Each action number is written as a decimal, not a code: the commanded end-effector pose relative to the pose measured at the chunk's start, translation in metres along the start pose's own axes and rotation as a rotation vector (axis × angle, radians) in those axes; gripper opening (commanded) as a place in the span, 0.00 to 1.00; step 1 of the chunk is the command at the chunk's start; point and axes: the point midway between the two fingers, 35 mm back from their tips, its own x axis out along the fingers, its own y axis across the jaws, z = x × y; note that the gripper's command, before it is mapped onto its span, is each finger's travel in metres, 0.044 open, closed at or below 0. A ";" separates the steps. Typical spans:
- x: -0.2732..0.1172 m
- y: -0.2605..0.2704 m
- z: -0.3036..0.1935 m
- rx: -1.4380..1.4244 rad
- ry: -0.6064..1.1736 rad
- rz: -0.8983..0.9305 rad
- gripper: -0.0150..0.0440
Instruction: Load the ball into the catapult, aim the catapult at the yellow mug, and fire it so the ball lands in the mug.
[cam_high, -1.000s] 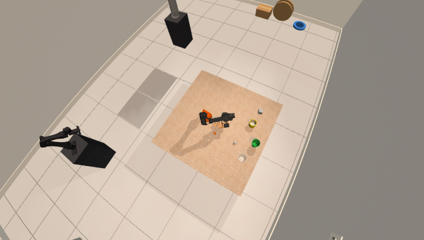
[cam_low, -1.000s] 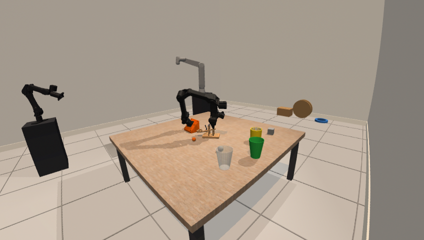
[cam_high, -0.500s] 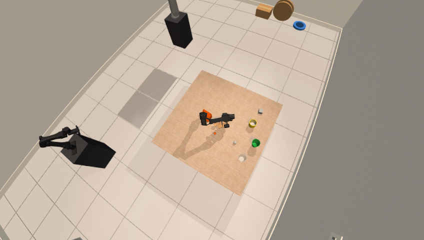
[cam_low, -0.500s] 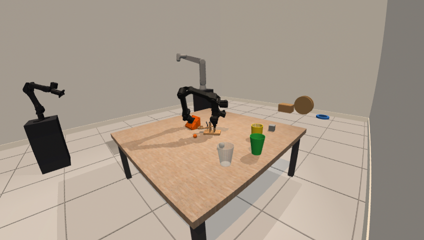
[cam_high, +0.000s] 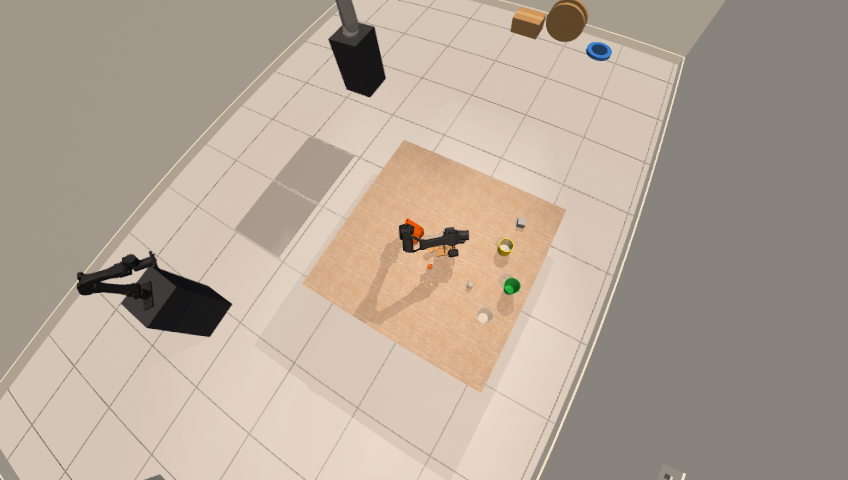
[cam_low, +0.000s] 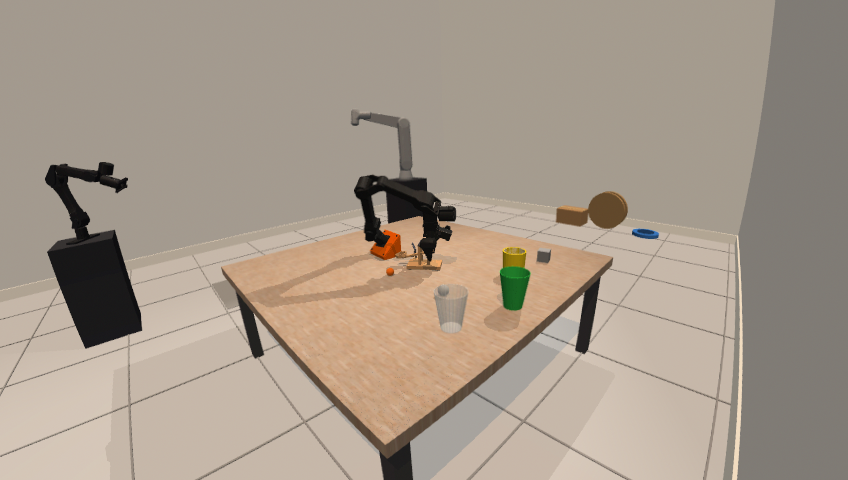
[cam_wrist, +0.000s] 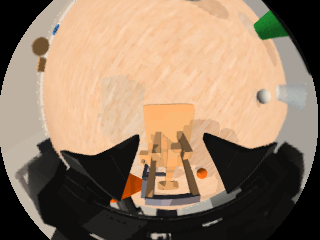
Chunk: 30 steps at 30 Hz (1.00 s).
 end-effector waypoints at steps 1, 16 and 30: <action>0.009 0.002 -0.003 -0.011 0.011 -0.003 1.00; 0.011 0.001 -0.002 -0.001 0.003 -0.001 0.69; -0.028 0.002 0.000 -0.003 0.002 0.004 0.26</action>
